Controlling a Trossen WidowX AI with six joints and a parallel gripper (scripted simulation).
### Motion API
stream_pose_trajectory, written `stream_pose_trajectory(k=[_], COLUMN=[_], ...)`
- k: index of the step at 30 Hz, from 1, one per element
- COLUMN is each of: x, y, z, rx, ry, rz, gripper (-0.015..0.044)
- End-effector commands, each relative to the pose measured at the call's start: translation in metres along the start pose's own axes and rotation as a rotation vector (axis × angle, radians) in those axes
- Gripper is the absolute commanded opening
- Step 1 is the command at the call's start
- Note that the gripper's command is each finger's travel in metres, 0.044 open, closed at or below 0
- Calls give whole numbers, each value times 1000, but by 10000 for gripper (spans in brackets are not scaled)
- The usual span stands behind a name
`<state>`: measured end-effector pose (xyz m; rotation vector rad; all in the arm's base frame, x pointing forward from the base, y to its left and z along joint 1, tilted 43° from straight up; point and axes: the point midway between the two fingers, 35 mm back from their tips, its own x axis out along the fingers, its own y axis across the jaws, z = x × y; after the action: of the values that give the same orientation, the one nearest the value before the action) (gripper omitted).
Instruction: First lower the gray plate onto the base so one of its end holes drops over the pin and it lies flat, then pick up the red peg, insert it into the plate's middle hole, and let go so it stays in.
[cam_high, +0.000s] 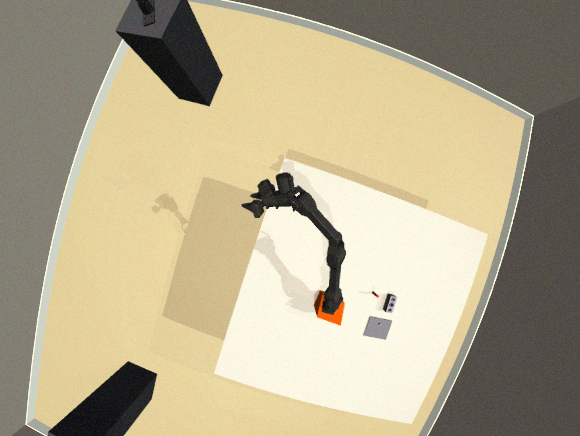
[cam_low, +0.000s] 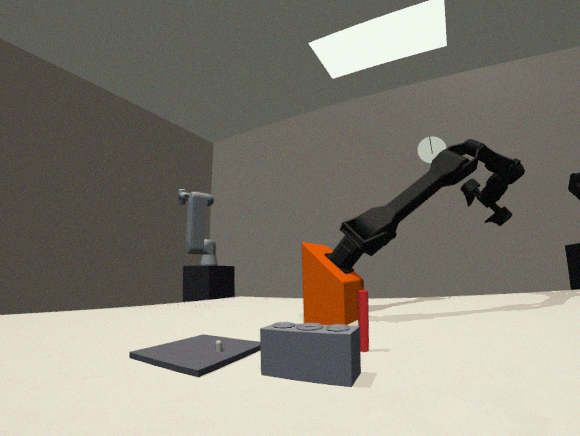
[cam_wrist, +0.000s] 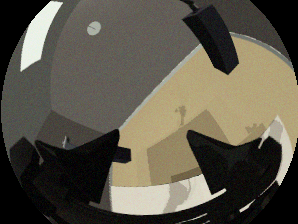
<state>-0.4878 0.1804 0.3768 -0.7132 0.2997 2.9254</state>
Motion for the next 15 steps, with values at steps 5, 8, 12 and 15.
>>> stream_pose_trajectory(k=[5, 8, 12, 15], x=[-7, -22, -51, -80], y=[-20, -58, -114, -158], z=[0, 0, -4, -12], rx=[26, 77, 156, 222], ry=[-7, -21, -44, -62], rz=[-33, -99, -201, -289], gripper=[440, 440, 440, 440])
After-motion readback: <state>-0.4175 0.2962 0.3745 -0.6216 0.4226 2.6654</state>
